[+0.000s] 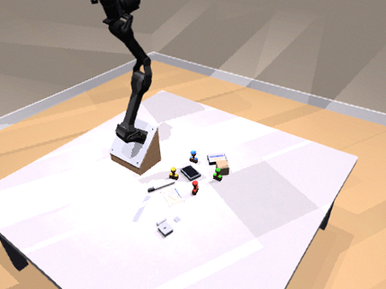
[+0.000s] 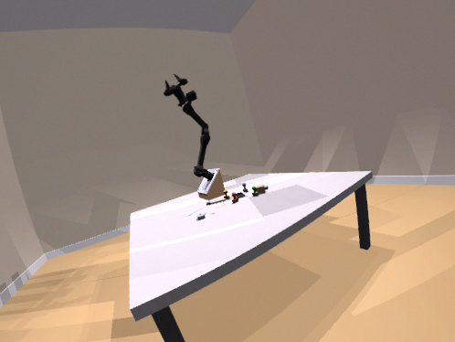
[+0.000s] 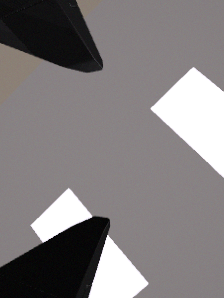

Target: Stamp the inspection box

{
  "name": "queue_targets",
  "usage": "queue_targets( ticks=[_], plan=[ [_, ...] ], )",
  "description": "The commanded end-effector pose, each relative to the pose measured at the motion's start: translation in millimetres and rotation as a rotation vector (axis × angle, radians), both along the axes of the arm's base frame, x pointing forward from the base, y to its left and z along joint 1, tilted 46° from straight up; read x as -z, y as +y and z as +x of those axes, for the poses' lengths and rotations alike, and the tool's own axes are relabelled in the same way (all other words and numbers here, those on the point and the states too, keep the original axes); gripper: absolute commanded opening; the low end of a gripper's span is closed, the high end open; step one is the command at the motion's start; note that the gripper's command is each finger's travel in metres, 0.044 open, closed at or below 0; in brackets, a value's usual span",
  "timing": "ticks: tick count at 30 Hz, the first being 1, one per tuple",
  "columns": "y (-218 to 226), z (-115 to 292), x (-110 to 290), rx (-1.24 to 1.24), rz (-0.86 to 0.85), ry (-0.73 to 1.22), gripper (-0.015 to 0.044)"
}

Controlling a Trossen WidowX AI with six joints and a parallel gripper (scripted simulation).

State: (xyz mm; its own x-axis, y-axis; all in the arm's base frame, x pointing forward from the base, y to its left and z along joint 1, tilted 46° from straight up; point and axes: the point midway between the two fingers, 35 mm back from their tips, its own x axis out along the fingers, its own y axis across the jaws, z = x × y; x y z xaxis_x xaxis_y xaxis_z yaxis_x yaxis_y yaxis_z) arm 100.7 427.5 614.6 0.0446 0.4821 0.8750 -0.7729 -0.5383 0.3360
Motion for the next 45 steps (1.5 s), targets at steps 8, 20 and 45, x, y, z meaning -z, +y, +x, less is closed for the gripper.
queue_targets(
  ticks=[8, 20, 45],
  plan=[
    [-68, -61, -52, -0.241, 0.176, -0.011, 0.0211],
    [-204, -123, -107, -0.695, 0.458, 0.004, 0.0211],
    [-550, -84, -85, -1.582, 1.133, -0.223, 0.0211]
  ],
)
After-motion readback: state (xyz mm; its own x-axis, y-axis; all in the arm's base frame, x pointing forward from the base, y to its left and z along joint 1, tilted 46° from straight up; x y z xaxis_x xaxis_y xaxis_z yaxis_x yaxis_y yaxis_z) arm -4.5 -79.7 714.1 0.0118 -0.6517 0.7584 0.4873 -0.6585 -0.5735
